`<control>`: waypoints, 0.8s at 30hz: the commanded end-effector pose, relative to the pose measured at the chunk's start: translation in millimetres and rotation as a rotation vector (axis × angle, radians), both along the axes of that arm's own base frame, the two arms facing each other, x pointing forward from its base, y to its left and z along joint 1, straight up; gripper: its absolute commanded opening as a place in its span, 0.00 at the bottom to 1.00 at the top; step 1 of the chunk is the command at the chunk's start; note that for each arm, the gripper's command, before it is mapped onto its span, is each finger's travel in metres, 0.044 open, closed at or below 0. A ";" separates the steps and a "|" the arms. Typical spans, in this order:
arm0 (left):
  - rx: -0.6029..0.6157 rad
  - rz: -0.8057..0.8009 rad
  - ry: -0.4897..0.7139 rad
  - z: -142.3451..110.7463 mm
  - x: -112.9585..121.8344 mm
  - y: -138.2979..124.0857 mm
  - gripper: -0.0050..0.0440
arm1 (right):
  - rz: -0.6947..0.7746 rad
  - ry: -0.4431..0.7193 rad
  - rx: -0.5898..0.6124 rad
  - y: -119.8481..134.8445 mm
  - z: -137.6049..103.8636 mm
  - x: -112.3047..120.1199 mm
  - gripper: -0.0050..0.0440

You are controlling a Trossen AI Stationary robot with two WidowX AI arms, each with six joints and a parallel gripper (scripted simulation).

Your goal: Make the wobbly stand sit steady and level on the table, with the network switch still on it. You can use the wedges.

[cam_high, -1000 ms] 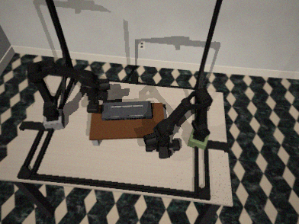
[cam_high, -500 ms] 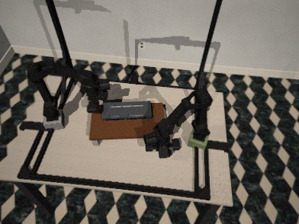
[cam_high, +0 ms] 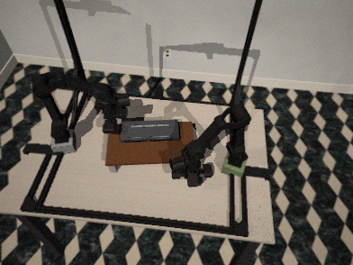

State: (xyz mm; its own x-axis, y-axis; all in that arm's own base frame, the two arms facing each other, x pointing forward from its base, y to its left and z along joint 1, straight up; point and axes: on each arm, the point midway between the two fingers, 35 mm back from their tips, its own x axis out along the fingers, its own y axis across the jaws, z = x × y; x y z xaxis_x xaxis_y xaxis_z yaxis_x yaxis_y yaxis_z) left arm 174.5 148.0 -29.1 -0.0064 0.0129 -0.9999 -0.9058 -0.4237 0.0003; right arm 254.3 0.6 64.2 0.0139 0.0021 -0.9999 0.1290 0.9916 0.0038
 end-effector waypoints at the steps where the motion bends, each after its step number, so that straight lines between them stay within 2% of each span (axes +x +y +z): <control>1: -0.013 -0.004 -0.006 -0.2 1.8 -4.2 0.10 | -0.004 0.014 -0.002 -0.2 -8.0 -1.9 0.10; 23: -0.013 -0.004 -0.006 -0.2 2.0 -4.6 0.10 | -0.004 0.014 -0.002 -0.2 -8.0 -1.9 0.10; 24: 0.001 0.000 0.000 0.1 -12.5 27.0 0.10 | -0.004 0.014 -0.002 -0.2 -8.0 -1.9 0.10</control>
